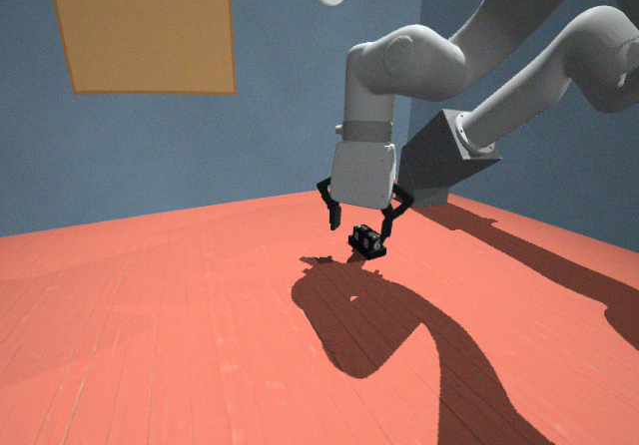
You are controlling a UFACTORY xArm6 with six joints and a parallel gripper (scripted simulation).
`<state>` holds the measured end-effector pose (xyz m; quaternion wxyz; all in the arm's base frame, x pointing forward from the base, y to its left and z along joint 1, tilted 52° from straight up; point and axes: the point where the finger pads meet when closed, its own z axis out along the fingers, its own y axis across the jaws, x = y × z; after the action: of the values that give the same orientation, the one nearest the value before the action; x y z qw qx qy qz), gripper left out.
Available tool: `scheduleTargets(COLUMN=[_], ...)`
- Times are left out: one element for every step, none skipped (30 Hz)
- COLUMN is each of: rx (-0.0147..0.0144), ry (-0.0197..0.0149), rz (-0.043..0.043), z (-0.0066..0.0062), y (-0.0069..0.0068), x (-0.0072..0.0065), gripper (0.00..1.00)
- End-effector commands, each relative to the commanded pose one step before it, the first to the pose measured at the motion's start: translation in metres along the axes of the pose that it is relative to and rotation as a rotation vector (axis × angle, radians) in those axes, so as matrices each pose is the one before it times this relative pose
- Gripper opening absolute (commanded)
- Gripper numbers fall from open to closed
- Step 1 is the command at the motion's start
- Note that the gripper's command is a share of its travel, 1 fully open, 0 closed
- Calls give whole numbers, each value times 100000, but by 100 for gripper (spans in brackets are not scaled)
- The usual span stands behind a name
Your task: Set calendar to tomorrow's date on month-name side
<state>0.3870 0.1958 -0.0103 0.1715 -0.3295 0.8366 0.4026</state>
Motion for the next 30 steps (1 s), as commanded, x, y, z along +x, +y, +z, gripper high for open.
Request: scheduleTargets(rx=[63, 0, 0, 0, 0, 0, 0, 0, 0, 0, 0, 0, 0, 0, 0, 0, 0, 0, 0, 0, 0, 0, 0, 0, 0, 0, 0, 0, 0, 0], ry=[703, 0, 0, 0, 0, 0, 0, 0, 0, 0, 0, 0, 0, 0, 0, 0, 0, 0, 0, 0, 0, 0, 0, 0, 0, 0, 0, 0, 0, 0], rz=[5097, 568, 0, 0, 1314, 2138, 2889, 3454, 3755, 3755, 3454, 2889, 1870, 0, 0, 0, 93, 569, 1314, 0, 0, 2139, 2891, 3456, 3757, 3757, 3456, 2891, 1858, 0], z=[-6, 1, 0, 0, 2, 3, 5, 5, 6, 6, 5, 5, 13, 49, 21, 3, 0, 1, 2, 0, 0, 3, 5, 5, 6, 6, 5, 5, 13, 48], y=[248, 4, 0, 0, 10, 17, 24, 30, 34, 36, 35, 31, 89, 346, 150, 25, 1, 6, 15, 0, 0, 24, 34, 42, 47, 49, 46, 40, 117, 432], x=[-848, -9, 0, 0, -20, -32, -43, -50, -54, -52, -47, -38, -105, -389, -168, -27, -1, -7, -17, 0, 0, -27, -35, -41, -43, -41, -36, -29, -81, -284], gripper=[100, 100, 100, 100, 100, 100, 100, 100, 100, 100, 100, 100, 100, 100, 100, 100, 100, 100, 100, 100, 100, 100, 100, 100, 100, 100, 100, 100, 100, 100])
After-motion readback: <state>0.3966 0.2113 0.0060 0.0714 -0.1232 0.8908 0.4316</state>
